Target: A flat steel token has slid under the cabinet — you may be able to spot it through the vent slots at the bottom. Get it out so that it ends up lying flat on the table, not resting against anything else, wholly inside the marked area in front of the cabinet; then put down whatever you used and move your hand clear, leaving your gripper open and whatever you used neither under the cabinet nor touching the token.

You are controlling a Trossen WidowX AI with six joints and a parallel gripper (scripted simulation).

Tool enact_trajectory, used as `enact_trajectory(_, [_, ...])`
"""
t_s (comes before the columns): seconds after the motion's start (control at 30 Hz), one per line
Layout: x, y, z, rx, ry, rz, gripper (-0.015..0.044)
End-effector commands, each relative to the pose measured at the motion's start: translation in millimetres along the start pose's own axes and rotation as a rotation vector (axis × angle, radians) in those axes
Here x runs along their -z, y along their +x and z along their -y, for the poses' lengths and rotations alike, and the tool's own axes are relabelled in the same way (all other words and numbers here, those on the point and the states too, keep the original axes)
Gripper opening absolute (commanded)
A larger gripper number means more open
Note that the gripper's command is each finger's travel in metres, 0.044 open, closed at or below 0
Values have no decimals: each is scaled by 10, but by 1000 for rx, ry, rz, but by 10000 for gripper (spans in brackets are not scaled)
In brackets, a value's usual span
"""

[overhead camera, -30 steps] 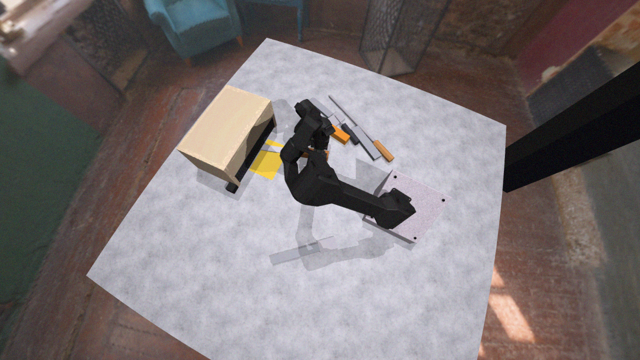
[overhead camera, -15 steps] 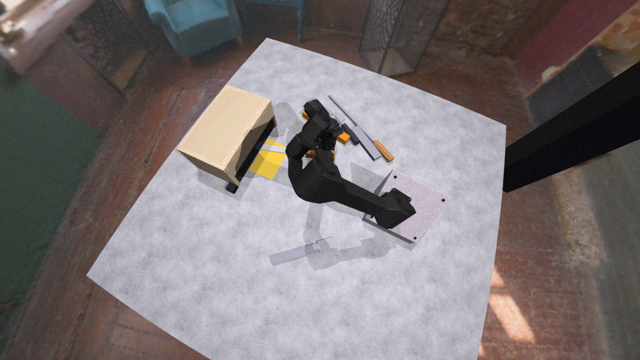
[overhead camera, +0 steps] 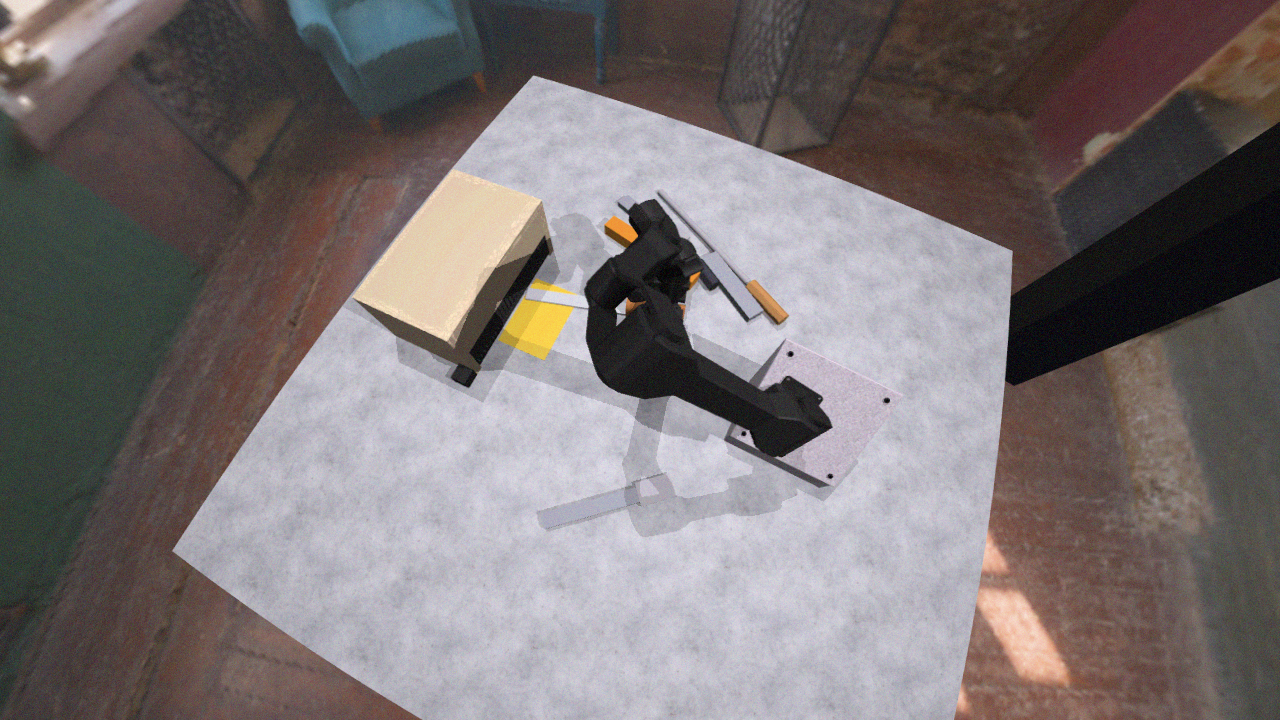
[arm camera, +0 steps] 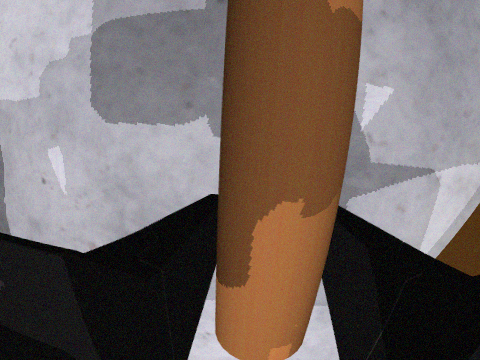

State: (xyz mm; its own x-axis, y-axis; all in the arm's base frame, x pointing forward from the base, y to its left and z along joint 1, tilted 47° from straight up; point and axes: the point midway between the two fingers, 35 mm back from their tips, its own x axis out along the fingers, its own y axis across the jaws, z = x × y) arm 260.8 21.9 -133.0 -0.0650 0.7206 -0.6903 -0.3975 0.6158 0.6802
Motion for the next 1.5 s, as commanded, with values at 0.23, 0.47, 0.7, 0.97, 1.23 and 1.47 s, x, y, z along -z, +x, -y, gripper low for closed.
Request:
enact_trajectory(0.23, [189,3,9,-3,5,-5,0])
enact_trajectory(0.47, [147,-9,13,0,-22,-2,0])
enact_trajectory(0.7, [148,-13,13,-1,-75,-2,0])
enact_trajectory(0.97, [148,-17,12,-2,-137,-3,0])
enact_trajectory(1.23, [148,-21,11,-3,-198,-4,0])
enact_trajectory(1.47, [148,-25,10,-3,-252,-4,0])
